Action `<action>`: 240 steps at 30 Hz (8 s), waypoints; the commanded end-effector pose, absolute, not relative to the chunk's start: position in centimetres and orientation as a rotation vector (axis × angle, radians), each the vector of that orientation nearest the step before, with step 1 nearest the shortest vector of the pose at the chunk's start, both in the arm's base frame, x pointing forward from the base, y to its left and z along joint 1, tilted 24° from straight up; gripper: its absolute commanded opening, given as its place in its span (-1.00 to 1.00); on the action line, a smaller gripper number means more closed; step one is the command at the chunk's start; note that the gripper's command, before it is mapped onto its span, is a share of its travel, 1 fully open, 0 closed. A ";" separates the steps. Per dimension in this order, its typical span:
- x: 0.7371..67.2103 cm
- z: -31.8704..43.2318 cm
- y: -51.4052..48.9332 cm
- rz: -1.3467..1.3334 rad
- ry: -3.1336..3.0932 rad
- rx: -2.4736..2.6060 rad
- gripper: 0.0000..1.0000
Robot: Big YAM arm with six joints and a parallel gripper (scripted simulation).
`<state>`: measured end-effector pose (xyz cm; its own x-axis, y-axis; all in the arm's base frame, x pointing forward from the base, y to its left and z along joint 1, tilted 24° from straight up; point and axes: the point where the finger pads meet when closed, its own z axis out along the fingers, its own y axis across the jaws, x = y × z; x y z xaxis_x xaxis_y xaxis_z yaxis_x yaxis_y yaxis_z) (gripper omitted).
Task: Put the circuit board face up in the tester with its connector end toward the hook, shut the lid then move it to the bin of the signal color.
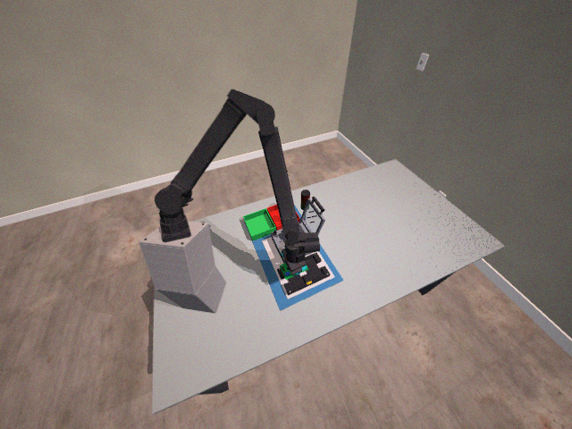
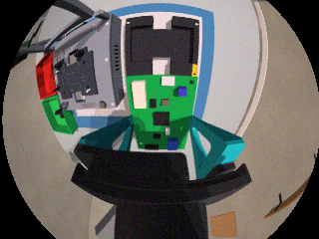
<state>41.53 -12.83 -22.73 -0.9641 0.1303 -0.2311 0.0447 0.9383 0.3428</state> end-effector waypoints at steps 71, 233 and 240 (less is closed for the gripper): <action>40.9 -23.3 -12.5 0.122 2.018 -1.829 0.45; 48.7 -13.0 1.9 0.073 2.009 -1.806 0.45; 48.7 -13.0 1.9 0.073 2.009 -1.806 0.45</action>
<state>47.49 2.10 -14.68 -0.0555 -0.9350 -0.3504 -0.9655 0.1396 -0.2197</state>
